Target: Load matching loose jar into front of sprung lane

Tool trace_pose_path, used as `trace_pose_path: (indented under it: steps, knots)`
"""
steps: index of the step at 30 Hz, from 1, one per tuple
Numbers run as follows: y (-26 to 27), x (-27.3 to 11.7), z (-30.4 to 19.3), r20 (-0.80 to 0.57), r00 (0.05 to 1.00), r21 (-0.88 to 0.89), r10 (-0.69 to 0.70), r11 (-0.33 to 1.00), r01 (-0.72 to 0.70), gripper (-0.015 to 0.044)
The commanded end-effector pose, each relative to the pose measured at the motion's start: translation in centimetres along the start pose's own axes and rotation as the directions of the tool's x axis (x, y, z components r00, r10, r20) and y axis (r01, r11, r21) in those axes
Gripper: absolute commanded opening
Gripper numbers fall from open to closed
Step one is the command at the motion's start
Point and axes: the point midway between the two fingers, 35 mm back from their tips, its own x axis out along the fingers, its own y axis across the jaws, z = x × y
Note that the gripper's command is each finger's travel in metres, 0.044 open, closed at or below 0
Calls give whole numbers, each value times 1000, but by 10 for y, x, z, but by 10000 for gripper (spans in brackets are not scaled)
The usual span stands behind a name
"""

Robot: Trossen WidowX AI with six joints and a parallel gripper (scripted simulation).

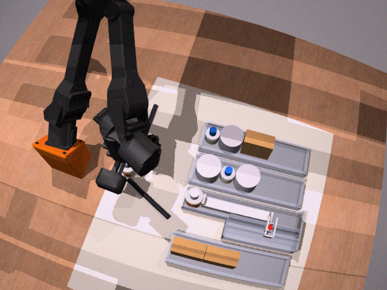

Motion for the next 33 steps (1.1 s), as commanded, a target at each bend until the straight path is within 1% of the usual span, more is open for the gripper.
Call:
trace_pose_path:
  steps: [1,2,11,18,24,33]
  knots:
    - [0,5,-1,-3,1000,8,6,1000,-6,440]
    - [0,5,-1,-3,1000,8,6,1000,-6,440]
    - [0,5,-1,-3,1000,8,6,1000,-6,204]
    - [0,5,-1,-3,1000,8,6,1000,-6,157]
    - [3,-5,6,-6,1000,-5,-26,1000,26,0]
    - [-4,-41,9,-5,1000,3,-28,1000,28,0]
